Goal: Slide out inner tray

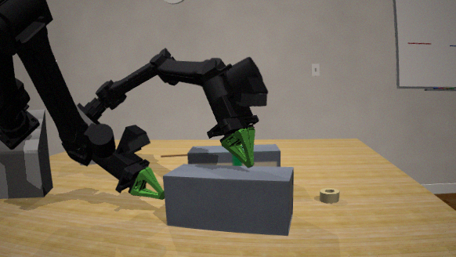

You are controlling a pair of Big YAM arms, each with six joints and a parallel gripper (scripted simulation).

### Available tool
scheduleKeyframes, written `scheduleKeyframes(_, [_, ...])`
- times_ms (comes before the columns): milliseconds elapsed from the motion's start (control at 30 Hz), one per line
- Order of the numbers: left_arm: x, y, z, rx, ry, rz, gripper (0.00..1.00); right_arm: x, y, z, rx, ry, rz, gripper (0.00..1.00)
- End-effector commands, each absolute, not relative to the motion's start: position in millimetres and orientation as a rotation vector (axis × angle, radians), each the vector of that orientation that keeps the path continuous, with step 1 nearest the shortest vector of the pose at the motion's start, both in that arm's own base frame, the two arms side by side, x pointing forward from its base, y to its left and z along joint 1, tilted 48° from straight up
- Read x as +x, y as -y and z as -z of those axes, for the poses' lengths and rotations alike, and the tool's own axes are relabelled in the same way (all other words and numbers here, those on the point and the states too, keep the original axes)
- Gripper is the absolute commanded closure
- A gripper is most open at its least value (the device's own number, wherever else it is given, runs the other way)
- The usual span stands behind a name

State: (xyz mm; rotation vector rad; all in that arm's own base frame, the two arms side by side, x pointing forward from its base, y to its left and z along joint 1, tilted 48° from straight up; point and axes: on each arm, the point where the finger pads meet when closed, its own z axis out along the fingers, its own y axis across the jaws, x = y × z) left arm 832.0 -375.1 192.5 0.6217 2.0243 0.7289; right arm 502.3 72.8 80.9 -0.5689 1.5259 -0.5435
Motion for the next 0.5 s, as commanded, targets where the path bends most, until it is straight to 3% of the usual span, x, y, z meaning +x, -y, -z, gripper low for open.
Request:
scheduleKeyframes(0, [844.5,365.3,-206.4,0.584,-2.016,-0.724,1.0,500.9,-79.1,-81.3,-0.581,-1.522,0.538,1.0])
scheduleKeyframes(467, [831.6,396.1,-224.3,0.617,-1.978,-0.697,1.0,500.9,-79.1,-81.3,-0.581,-1.522,0.538,1.0])
